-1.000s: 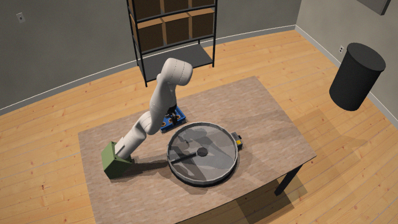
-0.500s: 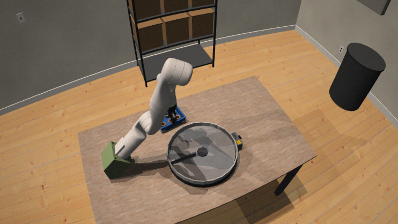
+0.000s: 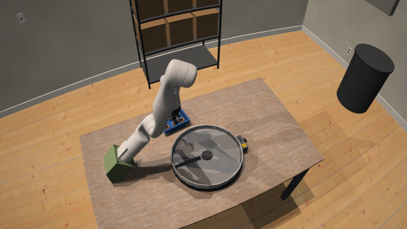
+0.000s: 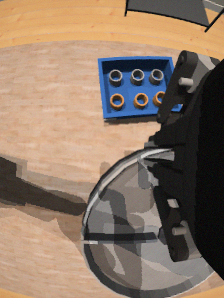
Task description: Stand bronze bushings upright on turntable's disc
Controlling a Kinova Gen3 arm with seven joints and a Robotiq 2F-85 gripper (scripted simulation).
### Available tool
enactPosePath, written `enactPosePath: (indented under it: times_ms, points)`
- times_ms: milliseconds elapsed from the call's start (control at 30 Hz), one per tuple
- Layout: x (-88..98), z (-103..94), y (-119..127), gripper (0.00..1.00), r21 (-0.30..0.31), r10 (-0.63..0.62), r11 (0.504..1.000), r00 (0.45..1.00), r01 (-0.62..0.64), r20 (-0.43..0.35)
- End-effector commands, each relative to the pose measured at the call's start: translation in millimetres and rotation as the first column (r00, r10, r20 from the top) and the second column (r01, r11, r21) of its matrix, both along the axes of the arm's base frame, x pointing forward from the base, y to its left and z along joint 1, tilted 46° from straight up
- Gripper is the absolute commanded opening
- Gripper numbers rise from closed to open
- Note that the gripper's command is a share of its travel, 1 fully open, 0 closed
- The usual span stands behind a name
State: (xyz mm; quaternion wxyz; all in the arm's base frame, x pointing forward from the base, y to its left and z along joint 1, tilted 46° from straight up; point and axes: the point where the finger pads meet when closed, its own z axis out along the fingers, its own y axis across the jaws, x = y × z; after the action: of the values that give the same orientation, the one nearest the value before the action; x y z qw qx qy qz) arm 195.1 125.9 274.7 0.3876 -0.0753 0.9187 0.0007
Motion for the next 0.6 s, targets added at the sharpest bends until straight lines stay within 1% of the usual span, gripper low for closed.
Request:
enactPosePath:
  times_ms: [0,100,133,567]
  points:
    - [0.0,0.2,0.2,0.12,0.001,0.0,1.0,1.0,0.0,0.001]
    - [0.0,0.2,0.2,0.12,0.001,0.0,1.0,1.0,0.0,0.001]
    - [0.0,0.2,0.2,0.14,0.001,0.0,1.0,1.0,0.0,0.001]
    - [0.0,0.2,0.2,0.14,0.001,0.0,1.0,1.0,0.0,0.001]
